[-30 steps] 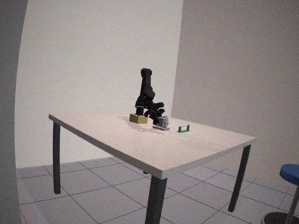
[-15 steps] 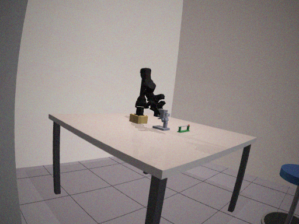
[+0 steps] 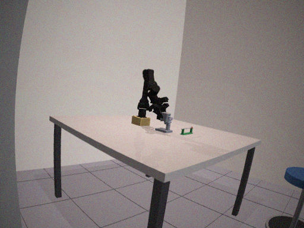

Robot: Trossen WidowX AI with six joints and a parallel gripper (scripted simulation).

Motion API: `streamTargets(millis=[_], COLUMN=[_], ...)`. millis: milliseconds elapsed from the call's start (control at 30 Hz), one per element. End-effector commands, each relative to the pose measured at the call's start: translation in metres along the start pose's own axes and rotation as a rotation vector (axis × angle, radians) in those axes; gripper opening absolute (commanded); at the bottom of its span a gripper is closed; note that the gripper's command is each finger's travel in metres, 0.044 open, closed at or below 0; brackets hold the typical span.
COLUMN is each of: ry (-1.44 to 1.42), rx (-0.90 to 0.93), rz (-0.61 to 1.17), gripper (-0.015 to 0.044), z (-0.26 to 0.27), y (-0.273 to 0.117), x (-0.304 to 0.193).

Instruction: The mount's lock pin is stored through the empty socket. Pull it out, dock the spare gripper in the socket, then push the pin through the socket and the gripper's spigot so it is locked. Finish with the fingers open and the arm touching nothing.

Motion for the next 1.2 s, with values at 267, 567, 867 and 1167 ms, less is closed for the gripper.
streamTargets(millis=[267, 567, 867, 1167], ry=[0.055, 0.091, 0.115, 0.127], rx=[0.009, 0.003, -0.015, -0.045], rz=[0.132, 0.251, 0.371, 0.489], gripper=[0.0000, 0.0000, 0.0000, 0.0000], z=[0.025, 0.045, 0.065, 0.085], y=[0.001, -0.001, -0.006, -0.015], x=[0.007, 0.007, 0.006, 0.004])
Point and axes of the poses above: the point midway between the two fingers, 35 mm back from their tips, its own y axis out along the fingers, its own z axis across the jaws, x = y × z, the point moved 6 cm from there along -y, back along the fingers, and after that the axes turned 13 degrees about y, right-handed, at the moved point
